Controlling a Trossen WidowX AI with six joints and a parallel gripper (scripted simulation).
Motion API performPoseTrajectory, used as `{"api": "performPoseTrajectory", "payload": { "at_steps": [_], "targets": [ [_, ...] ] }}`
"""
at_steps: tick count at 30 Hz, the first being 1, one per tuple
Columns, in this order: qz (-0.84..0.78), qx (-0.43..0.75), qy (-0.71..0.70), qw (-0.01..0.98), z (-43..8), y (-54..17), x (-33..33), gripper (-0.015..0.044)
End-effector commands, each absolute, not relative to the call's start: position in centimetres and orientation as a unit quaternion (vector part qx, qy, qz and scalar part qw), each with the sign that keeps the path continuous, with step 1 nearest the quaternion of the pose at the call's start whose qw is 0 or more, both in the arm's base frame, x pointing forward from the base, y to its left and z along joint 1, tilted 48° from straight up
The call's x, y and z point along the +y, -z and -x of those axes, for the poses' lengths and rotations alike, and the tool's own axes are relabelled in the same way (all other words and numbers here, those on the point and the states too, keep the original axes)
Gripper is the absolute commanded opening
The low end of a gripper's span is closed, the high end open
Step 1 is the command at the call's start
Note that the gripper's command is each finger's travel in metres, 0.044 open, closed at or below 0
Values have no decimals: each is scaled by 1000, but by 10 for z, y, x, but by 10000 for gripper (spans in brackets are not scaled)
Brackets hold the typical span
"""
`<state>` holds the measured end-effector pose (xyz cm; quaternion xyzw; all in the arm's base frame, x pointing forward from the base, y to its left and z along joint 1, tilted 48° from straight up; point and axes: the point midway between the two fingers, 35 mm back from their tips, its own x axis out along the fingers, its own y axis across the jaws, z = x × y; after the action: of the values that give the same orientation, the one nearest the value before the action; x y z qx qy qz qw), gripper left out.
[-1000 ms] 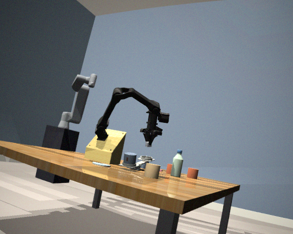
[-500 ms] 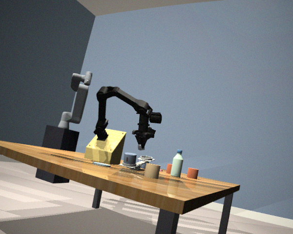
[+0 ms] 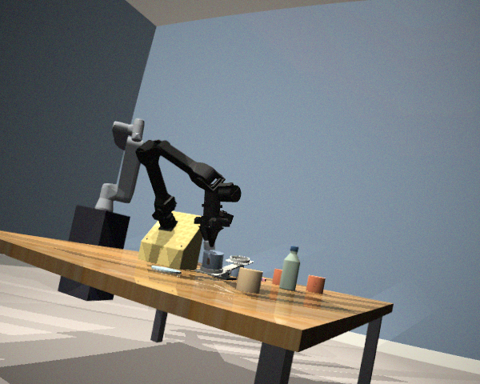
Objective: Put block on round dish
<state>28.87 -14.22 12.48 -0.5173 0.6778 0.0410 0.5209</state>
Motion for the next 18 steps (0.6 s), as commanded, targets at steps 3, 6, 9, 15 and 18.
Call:
{"api": "performPoseTrajectory", "payload": {
  "at_steps": [3, 6, 9, 15, 18],
  "targets": [
    [531, 684, -35, 500, -262, -139, -169, 0],
    [533, 690, -30, 489, -244, -146, -185, 0],
    [534, 698, -25, 476, -226, -153, -198, 0],
    [535, 714, -16, 451, -190, -164, -218, 0],
    [535, 714, -15, 451, -189, -165, -218, 0]
  ]
}}
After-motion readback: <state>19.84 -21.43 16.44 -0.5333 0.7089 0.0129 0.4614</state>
